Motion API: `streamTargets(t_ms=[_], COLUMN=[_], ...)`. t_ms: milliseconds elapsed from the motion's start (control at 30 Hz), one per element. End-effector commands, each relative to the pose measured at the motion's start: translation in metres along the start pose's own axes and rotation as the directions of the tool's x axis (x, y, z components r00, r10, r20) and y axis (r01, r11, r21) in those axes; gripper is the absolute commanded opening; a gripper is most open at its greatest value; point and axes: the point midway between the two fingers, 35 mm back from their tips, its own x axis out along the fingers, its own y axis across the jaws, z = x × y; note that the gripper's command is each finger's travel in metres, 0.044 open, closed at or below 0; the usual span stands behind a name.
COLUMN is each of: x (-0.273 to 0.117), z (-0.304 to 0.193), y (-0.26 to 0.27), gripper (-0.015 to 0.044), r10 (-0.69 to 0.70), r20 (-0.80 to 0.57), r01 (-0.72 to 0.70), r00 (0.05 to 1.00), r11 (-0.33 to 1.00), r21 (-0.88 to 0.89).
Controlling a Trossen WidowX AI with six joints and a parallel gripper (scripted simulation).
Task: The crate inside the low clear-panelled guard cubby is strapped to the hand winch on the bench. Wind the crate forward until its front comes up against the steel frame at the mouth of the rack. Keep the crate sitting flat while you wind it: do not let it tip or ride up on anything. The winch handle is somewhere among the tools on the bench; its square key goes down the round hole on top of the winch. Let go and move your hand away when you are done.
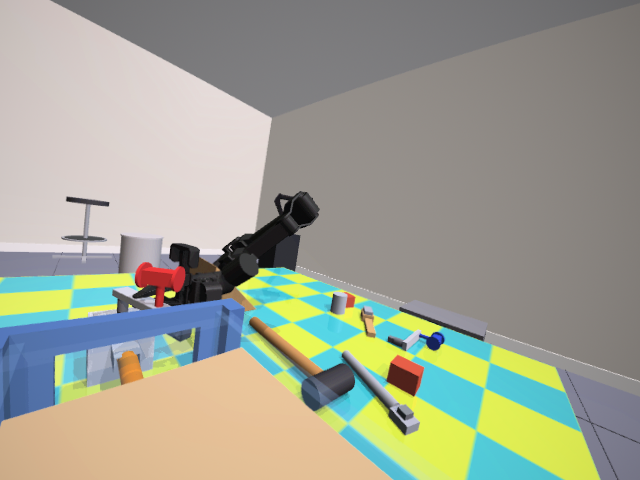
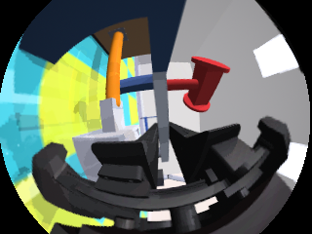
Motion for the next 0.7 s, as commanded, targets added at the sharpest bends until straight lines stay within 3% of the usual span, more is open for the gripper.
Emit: streamTargets(t_ms=[0, 667], x=[-0.0001, 0.0], z=[-0.0012, -0.0013], y=[0.0006, 0.0033], gripper=[0.0, 0.0], r10=[0.002, 0.002], r20=[-0.003, 0.006], r01=[-0.002, -0.002], r00=[1.0, 1.0], r11=[1.0, 1.0], r21=[-0.001, -0.001])
